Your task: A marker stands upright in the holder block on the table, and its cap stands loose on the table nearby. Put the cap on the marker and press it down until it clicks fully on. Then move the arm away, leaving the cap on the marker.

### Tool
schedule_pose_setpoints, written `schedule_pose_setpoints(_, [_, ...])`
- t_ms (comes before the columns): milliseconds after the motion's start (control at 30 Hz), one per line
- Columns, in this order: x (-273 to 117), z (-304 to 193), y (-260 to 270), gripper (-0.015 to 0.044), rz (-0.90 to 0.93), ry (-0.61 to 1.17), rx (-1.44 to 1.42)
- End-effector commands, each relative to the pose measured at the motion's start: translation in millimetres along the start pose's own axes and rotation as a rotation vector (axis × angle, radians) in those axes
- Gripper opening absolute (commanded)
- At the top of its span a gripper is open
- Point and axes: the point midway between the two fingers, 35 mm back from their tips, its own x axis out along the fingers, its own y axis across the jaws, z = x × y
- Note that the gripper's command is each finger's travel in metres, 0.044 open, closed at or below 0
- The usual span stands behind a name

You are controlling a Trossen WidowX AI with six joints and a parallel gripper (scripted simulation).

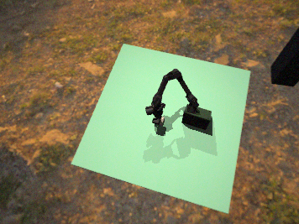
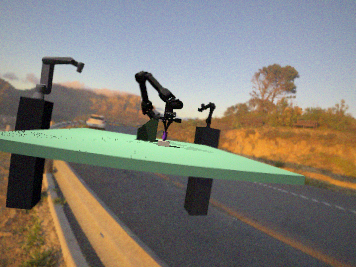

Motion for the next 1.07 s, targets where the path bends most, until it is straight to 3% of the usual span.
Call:
schedule_pose_setpoints(0, [-0.8, 0.8, 0.3, 0.0, 0.003, -0.003, 0.003])
schedule_pose_setpoints(100, [-11.9, 2.4, 1.5, 0.0, 0.005, -0.004, 0.001])
schedule_pose_setpoints(267, [-88.0, 1.1, 1.6, 0.0, 0.005, -0.001, -0.001])
schedule_pose_setpoints(467, [-91.0, 0.7, 1.3, 0.0, 0.004, 0.0, -0.001])
schedule_pose_setpoints(1033, [-91.0, 0.7, 1.3, 0.044, 0.004, 0.0, -0.001])
